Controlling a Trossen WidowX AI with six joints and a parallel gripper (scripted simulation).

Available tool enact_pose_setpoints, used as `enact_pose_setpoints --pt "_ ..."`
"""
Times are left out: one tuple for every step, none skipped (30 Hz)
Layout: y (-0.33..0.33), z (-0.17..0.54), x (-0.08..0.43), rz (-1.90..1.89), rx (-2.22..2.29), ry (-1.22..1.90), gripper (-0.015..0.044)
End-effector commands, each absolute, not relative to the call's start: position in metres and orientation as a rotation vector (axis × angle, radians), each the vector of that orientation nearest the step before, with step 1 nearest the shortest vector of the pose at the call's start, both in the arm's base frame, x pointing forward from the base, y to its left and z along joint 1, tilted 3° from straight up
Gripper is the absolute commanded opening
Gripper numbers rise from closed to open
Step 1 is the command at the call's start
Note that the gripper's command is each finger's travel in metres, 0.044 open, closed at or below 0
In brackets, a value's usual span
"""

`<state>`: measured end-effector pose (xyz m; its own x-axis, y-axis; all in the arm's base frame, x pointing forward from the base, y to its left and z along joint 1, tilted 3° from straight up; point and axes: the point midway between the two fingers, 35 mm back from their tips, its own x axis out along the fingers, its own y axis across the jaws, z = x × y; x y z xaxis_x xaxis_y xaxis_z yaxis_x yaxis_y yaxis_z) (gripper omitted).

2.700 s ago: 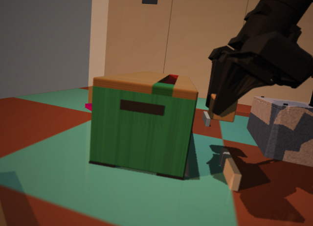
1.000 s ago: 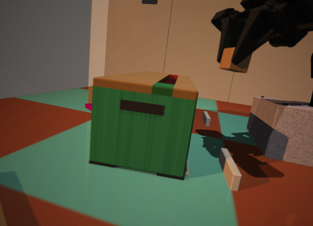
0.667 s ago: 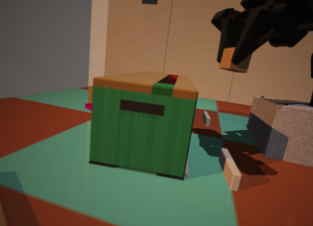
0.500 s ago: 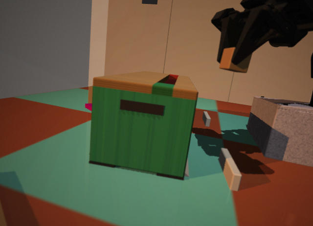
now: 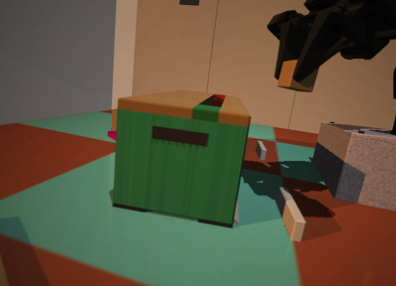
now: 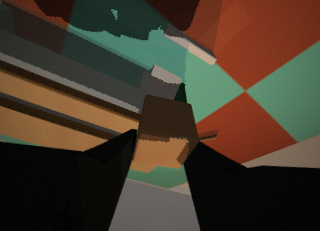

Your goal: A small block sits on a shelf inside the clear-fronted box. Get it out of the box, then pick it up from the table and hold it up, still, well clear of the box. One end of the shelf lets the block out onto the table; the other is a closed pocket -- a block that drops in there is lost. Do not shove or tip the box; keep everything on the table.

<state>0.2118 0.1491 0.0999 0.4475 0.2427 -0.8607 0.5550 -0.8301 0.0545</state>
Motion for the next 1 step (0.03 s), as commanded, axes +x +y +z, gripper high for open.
enact_pose_setpoints --pt "0.1494 0.1002 0.2116 -1.33 2.374 0.686 0.0"
